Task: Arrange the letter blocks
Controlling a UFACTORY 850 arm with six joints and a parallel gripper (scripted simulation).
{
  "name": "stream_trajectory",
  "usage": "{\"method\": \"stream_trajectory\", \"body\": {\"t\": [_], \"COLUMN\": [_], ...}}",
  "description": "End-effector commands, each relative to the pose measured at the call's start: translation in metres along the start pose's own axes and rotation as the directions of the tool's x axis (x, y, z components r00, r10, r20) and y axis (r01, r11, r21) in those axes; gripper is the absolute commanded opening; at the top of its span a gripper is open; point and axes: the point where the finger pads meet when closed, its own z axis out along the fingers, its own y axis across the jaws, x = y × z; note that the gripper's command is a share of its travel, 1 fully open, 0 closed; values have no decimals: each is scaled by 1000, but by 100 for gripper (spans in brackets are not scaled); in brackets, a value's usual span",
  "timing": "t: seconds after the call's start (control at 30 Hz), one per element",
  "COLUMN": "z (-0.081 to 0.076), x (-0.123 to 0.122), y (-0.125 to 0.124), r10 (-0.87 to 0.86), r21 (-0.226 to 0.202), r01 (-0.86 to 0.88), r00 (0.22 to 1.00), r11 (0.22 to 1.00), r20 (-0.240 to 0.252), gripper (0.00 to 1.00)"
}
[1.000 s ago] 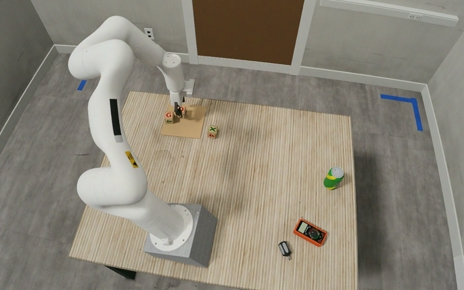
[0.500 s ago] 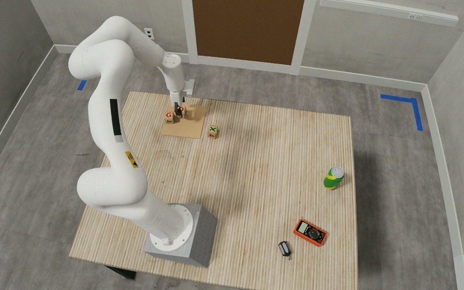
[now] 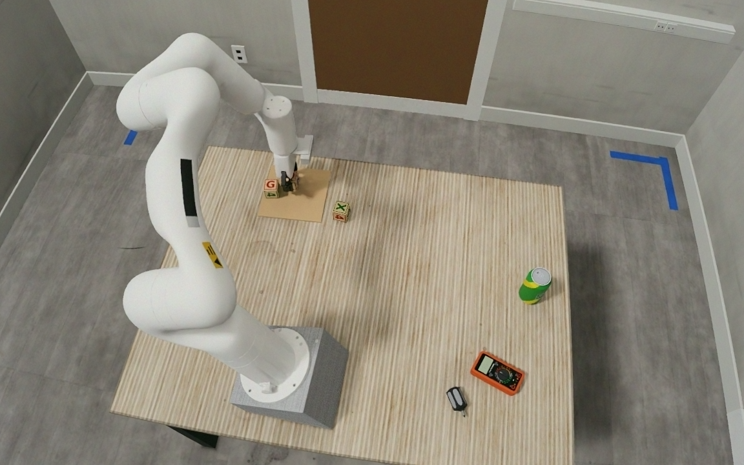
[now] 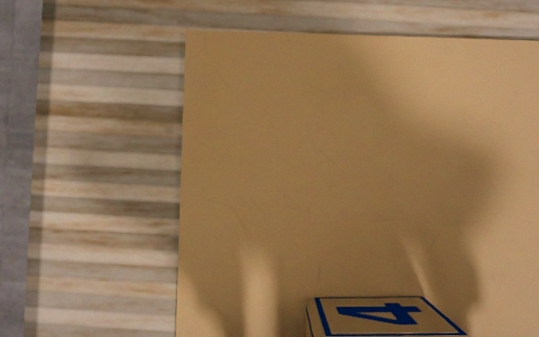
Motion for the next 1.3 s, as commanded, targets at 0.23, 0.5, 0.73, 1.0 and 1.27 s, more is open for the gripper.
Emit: {"method": "stream_trajectory", "body": {"t": [0.23, 0.5, 0.73, 1.0, 1.27], "z": [16, 16, 16, 16, 16], "x": [0, 0, 0, 0, 0], "y": [-2, -2, -2, -2, -2], "r10": [-1, -1, -1, -1, -1], "r21": [4, 4, 4, 4, 4], "r01": [1, 1, 1, 1, 1], "r00": [1000, 1000, 1000, 1000, 1000], "r11": [1000, 1000, 1000, 1000, 1000], "r20": [0, 0, 0, 0, 0], "gripper": [87, 87, 87, 87, 87]}}
